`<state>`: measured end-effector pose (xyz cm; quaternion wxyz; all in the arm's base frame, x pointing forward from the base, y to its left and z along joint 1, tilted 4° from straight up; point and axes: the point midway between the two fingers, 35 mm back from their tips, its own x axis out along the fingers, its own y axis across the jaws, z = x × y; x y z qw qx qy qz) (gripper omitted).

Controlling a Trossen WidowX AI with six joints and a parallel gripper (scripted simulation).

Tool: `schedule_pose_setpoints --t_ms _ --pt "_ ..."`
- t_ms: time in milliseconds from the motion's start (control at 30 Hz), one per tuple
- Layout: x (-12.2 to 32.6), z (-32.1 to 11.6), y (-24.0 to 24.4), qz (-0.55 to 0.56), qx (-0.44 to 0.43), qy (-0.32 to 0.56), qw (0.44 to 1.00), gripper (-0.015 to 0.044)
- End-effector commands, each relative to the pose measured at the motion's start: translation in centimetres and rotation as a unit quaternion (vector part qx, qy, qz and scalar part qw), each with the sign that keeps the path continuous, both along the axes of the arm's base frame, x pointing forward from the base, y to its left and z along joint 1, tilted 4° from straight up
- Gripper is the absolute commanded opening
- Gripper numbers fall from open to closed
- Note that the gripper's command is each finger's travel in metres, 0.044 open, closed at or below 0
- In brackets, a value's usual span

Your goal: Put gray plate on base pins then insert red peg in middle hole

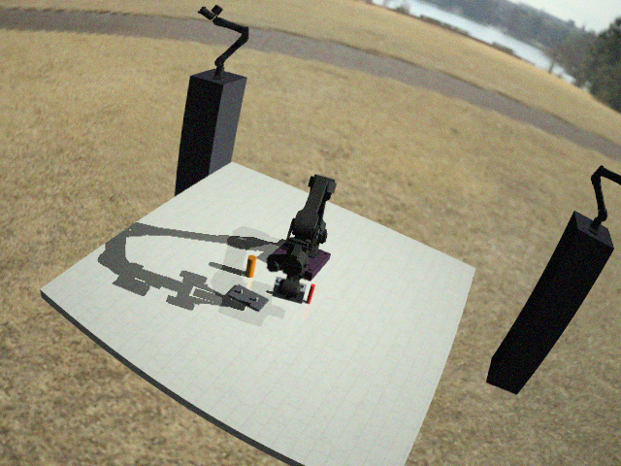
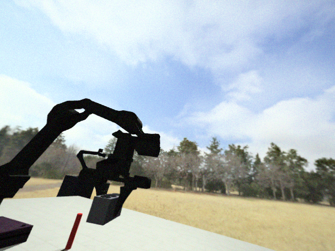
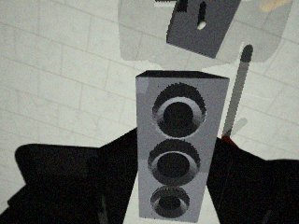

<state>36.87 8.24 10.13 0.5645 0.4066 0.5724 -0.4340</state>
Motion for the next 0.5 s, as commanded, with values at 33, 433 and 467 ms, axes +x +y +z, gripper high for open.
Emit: schedule_pose_setpoints --t_ms 33,433,467 --pt "-0.2 1.8 0.0 -0.002 -0.001 -0.003 1.0 0.0" --pt "-0.3 3.0 -1.0 -0.012 -0.002 -0.003 1.0 0.0" --pt "-0.2 2.8 -1.3 -0.015 -0.002 -0.003 1.0 0.0"
